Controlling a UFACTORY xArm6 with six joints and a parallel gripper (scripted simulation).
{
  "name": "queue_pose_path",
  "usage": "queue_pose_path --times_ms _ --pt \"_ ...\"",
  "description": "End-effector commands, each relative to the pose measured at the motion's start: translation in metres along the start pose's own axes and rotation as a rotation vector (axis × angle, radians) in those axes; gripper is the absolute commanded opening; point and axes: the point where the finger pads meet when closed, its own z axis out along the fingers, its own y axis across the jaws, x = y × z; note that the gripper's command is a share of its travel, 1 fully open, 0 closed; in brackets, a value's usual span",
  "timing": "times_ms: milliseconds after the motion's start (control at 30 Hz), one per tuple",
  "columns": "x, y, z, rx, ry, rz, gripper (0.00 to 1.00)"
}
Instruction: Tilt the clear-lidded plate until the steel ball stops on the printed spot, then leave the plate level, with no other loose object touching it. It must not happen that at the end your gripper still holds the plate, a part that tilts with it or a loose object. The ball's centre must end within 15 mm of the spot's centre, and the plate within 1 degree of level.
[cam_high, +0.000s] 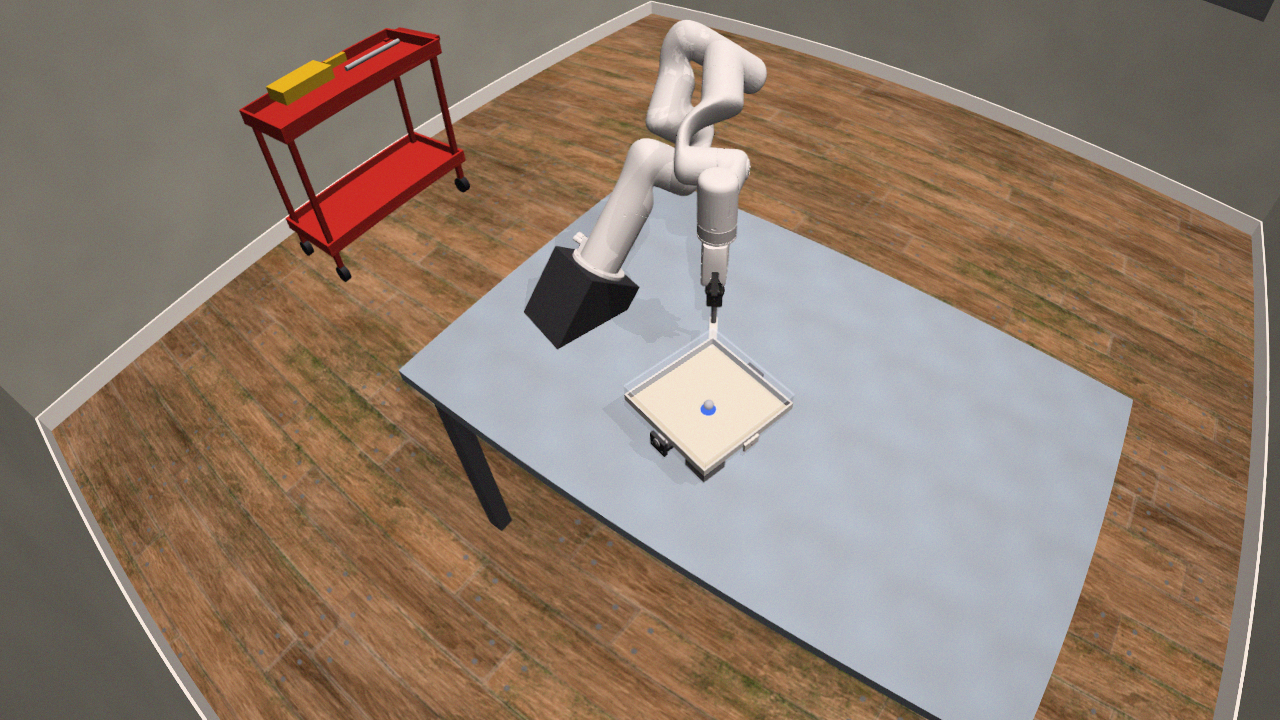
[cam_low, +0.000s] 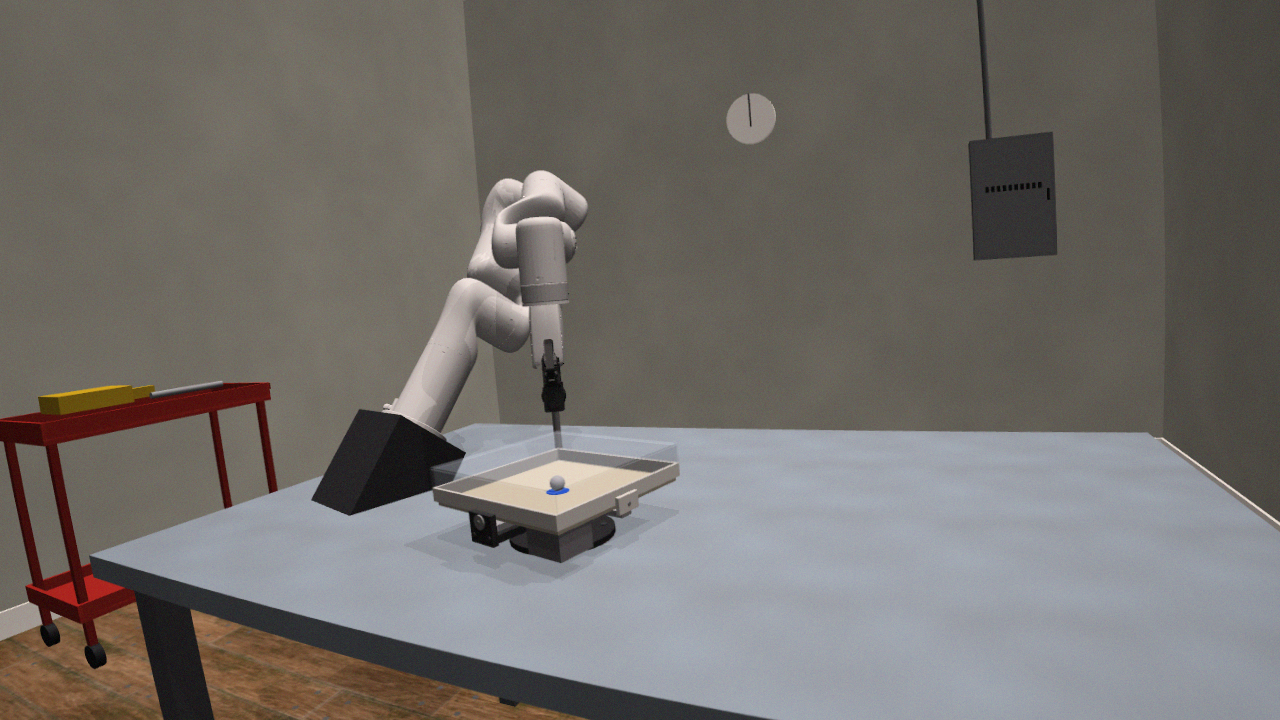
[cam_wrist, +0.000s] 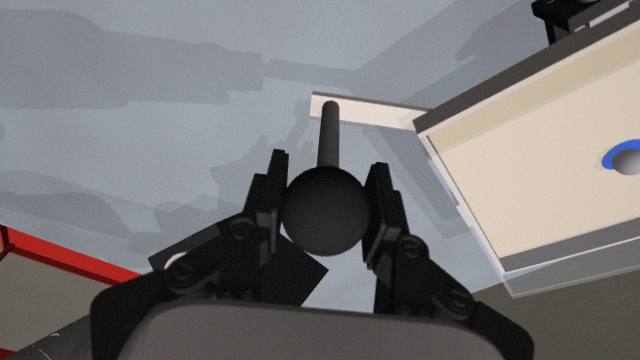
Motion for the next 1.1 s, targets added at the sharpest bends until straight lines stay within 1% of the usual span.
queue_pose_path --times_ms 0,400,1067 --pt "0.0002 0.0004 -0.0003 -0.001 0.0 0.0 0.0" --pt "0.0004 0.002 -0.004 -0.001 0.0 0.0 0.0" --pt "0.002 0.0016 -0.0032 -0.001 0.0 0.0 0.0"
